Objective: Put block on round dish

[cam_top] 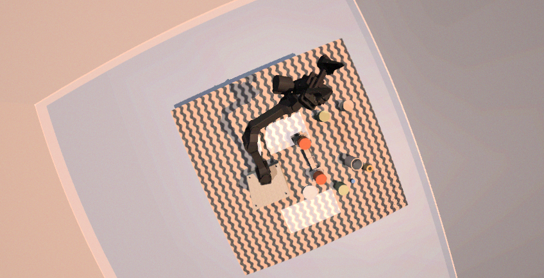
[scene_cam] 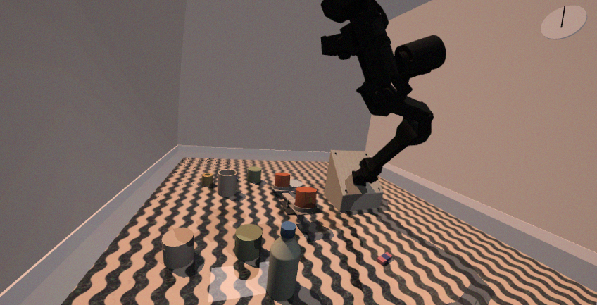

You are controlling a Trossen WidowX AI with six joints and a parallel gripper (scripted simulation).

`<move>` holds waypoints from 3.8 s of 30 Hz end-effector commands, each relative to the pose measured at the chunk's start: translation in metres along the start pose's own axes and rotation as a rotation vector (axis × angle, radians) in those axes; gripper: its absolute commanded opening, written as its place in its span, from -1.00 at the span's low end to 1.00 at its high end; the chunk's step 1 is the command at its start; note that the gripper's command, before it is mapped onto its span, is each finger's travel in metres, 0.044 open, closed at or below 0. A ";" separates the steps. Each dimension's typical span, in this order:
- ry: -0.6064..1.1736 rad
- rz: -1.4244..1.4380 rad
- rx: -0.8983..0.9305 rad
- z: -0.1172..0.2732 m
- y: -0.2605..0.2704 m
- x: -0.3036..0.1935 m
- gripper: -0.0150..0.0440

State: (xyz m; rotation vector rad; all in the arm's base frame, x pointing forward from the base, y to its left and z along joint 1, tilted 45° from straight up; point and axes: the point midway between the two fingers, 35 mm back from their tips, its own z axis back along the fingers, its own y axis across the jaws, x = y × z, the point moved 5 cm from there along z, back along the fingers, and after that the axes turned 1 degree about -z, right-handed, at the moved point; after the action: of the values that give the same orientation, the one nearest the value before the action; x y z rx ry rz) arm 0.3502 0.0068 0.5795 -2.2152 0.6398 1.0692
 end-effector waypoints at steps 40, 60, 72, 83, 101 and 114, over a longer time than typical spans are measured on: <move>-0.086 1.375 -0.464 -0.028 0.029 0.149 1.00; -0.111 1.916 -0.857 -0.020 0.080 0.229 1.00; -0.083 2.166 -1.201 -0.002 0.125 0.276 1.00; 0.006 2.285 -1.587 0.027 0.173 0.313 1.00; 0.373 2.119 -2.235 0.103 0.258 0.347 1.00; 0.826 1.734 -2.420 0.181 0.309 0.340 1.00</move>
State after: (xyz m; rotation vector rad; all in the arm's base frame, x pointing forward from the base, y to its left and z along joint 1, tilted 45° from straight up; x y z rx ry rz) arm 0.2639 -0.1510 0.1267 0.4034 -0.4994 -0.3404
